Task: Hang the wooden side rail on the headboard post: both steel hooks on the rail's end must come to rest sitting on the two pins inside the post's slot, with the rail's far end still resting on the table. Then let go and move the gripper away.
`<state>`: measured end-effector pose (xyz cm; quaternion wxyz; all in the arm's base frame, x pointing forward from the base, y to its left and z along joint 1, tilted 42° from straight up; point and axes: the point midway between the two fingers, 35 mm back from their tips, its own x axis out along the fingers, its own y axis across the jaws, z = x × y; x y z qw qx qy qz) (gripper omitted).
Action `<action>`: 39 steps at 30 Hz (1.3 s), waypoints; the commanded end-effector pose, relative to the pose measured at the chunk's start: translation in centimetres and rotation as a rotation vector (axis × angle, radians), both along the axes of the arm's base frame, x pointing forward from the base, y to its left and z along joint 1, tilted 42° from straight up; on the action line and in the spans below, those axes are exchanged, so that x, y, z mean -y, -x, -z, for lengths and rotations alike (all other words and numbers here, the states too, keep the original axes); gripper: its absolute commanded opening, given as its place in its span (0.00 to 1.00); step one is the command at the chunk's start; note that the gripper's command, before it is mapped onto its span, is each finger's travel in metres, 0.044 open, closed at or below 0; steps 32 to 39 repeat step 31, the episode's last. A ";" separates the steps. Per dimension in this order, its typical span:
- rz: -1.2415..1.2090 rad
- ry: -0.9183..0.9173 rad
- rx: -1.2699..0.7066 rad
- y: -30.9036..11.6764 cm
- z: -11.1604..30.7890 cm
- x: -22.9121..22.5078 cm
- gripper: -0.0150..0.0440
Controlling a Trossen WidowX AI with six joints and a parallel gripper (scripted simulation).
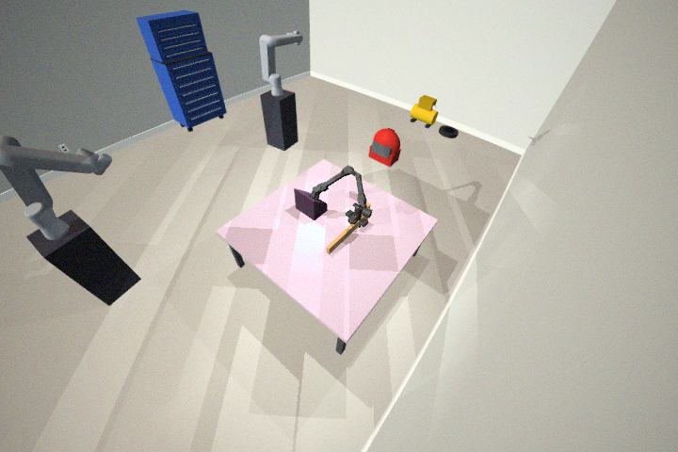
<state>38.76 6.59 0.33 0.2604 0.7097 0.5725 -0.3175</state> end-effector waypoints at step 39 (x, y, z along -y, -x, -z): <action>0.007 0.000 0.015 0.7 -1.0 4.5 1.00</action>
